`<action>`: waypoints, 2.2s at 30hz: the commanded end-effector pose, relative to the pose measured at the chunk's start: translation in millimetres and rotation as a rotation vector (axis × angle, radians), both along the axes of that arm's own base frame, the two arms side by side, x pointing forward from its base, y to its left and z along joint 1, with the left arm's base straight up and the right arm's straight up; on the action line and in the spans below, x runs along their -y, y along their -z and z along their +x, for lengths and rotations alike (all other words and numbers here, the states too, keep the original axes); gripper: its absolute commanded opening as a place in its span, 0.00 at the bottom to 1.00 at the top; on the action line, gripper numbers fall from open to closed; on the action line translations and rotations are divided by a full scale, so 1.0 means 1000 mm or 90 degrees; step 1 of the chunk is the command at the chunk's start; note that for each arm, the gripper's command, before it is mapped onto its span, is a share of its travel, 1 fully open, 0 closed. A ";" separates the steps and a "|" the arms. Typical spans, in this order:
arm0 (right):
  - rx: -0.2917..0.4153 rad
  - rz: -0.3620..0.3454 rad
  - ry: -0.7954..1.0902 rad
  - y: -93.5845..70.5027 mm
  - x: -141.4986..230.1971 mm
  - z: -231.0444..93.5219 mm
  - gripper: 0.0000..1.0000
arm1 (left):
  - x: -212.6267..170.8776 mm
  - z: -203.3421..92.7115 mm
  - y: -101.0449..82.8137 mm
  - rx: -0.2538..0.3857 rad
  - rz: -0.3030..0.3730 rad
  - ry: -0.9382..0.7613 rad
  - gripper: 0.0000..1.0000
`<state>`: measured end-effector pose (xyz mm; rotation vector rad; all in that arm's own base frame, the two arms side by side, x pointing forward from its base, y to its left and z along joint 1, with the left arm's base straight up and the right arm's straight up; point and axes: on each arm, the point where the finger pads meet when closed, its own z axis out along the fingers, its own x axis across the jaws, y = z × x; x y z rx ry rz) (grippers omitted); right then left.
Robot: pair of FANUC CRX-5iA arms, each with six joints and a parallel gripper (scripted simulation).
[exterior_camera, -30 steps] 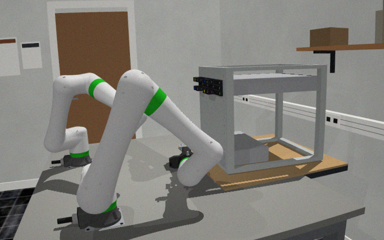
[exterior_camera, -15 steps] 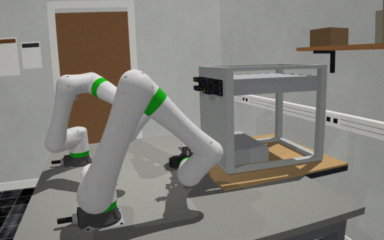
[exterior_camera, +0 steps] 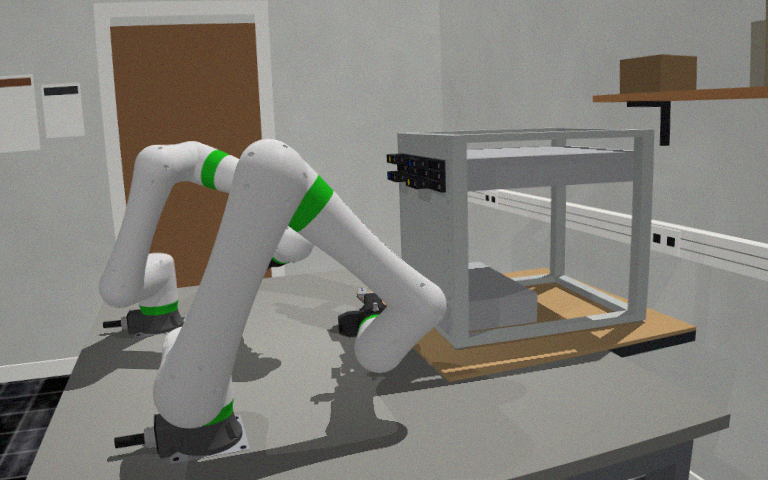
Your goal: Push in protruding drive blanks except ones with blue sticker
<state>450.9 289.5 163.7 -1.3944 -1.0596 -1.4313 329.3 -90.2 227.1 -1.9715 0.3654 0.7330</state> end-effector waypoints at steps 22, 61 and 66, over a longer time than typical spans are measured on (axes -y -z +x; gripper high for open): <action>-0.012 -0.040 -0.070 0.006 0.001 -0.023 1.00 | -0.194 0.013 0.012 0.277 -0.053 -0.533 1.00; -0.129 -0.619 -0.349 0.012 0.164 -0.057 1.00 | -0.470 -0.149 -0.012 0.777 0.250 -1.401 1.00; -0.139 -0.725 -0.324 -0.010 0.198 -0.038 1.00 | -0.499 -0.189 -0.021 0.844 0.333 -1.508 1.00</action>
